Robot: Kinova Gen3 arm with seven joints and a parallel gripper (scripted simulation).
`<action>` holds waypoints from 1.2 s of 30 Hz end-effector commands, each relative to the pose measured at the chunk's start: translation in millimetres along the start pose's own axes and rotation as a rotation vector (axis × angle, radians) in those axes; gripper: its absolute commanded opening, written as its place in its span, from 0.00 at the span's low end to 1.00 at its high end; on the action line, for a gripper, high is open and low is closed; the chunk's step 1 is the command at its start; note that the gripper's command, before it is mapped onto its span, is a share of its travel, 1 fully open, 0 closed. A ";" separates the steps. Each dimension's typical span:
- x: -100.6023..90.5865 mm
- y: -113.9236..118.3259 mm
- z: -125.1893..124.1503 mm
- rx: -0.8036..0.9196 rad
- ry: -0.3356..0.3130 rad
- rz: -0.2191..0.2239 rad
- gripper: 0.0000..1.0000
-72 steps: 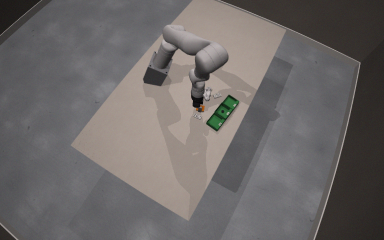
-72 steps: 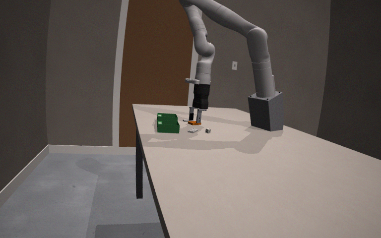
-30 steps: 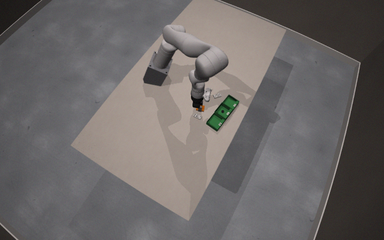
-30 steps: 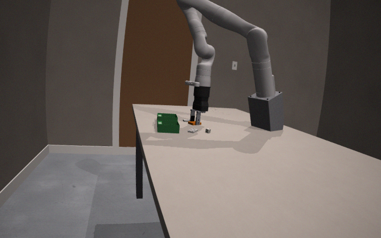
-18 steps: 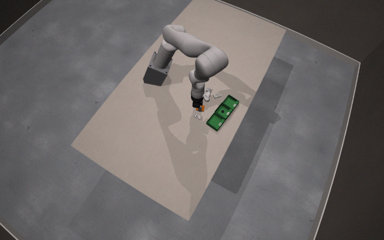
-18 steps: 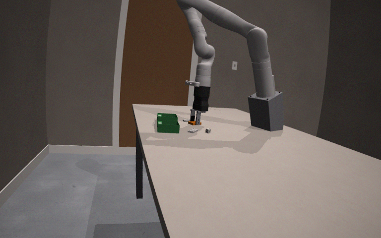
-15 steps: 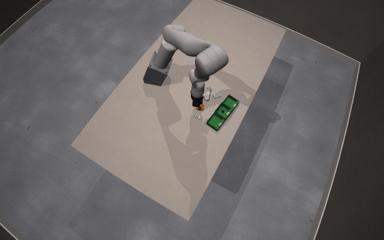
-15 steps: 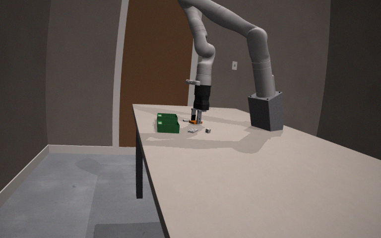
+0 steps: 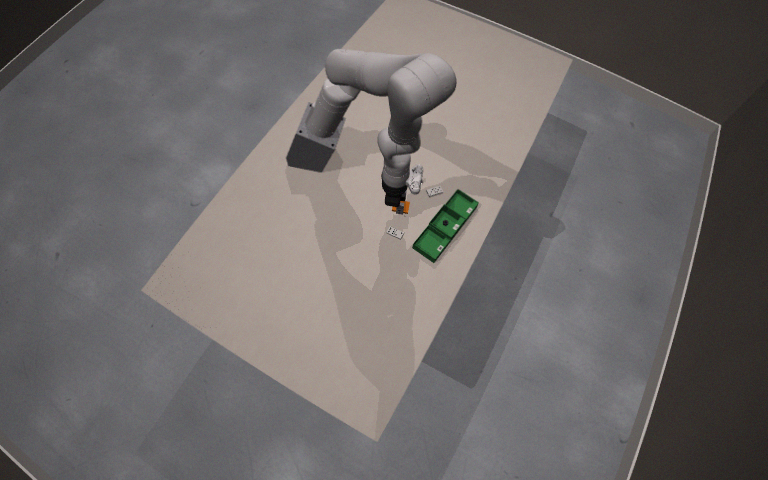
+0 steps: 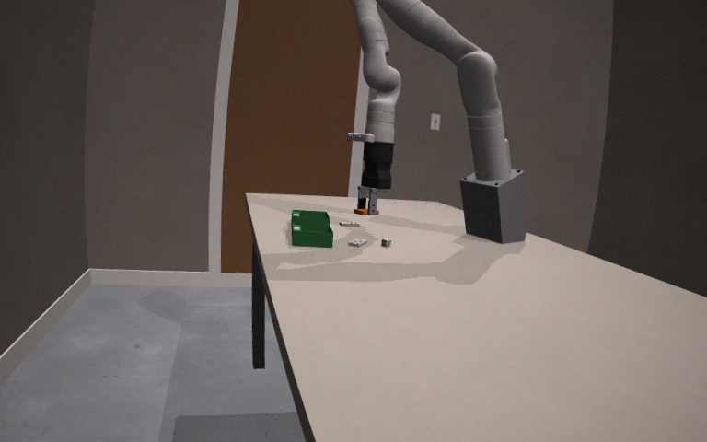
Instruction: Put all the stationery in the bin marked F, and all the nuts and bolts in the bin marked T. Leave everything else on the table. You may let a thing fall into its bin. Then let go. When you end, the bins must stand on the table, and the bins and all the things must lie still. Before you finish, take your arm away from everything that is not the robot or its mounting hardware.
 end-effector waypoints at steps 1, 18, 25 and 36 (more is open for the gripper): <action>-15.2 7.0 -1.3 -0.001 0.005 0.027 0.70; -15.2 7.0 -1.3 -0.001 0.005 0.027 0.70; -21.6 6.8 -1.3 -0.001 0.005 0.027 0.70; -21.6 -0.5 -42.6 -0.001 0.005 0.027 0.70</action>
Point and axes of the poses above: the point where the finger pads meet when closed, its own x axis out along the fingers, its own y axis across the jaws, z = x × y, the point moved 10 cm from there along -x, back along the fingers, and after that the axes turned 11 degrees about -x, right-handed, at the moved point
